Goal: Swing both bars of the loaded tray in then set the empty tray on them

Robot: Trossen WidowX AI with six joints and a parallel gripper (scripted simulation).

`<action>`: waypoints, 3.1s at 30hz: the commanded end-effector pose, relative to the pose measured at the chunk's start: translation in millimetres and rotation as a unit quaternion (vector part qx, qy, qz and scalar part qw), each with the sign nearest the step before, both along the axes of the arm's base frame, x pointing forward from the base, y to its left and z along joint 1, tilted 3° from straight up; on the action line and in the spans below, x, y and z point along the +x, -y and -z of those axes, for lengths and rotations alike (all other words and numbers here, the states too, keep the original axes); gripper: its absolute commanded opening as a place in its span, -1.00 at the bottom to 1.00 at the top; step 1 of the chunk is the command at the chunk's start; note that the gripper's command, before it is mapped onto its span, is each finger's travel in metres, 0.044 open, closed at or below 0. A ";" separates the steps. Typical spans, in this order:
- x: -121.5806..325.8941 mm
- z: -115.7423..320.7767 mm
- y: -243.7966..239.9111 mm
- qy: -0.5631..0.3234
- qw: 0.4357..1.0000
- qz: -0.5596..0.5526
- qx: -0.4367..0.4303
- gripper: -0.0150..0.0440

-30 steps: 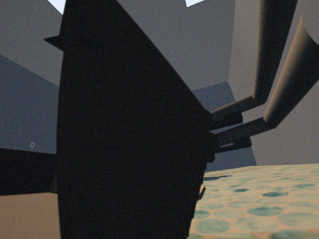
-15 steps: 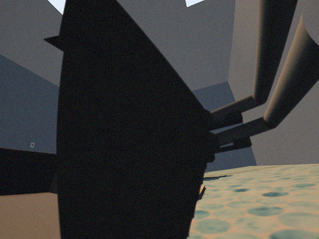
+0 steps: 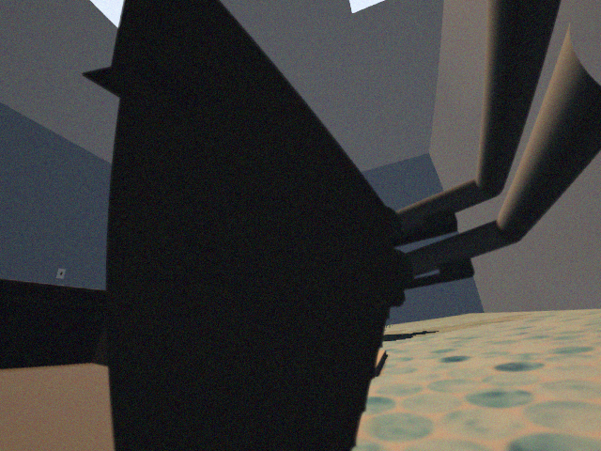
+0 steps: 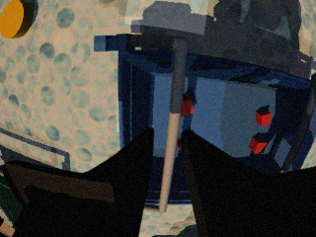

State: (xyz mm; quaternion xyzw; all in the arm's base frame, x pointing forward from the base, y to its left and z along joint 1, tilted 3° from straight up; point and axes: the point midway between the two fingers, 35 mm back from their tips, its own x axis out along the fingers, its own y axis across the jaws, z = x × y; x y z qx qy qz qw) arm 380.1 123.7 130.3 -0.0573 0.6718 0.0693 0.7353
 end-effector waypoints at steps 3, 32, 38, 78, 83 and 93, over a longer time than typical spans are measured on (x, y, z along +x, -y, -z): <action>0.0 0.0 0.0 0.000 1.000 0.000 0.000 -0.20; 0.0 0.0 0.0 0.000 1.000 0.000 0.000 -0.49; 0.0 0.0 0.0 0.000 1.000 0.000 0.000 -0.49; 0.0 0.0 0.0 0.000 1.000 0.000 0.000 -0.49; 0.0 0.0 0.0 0.000 1.000 0.000 0.000 -0.49; 0.1 -2.1 0.0 0.000 1.000 0.000 0.000 0.13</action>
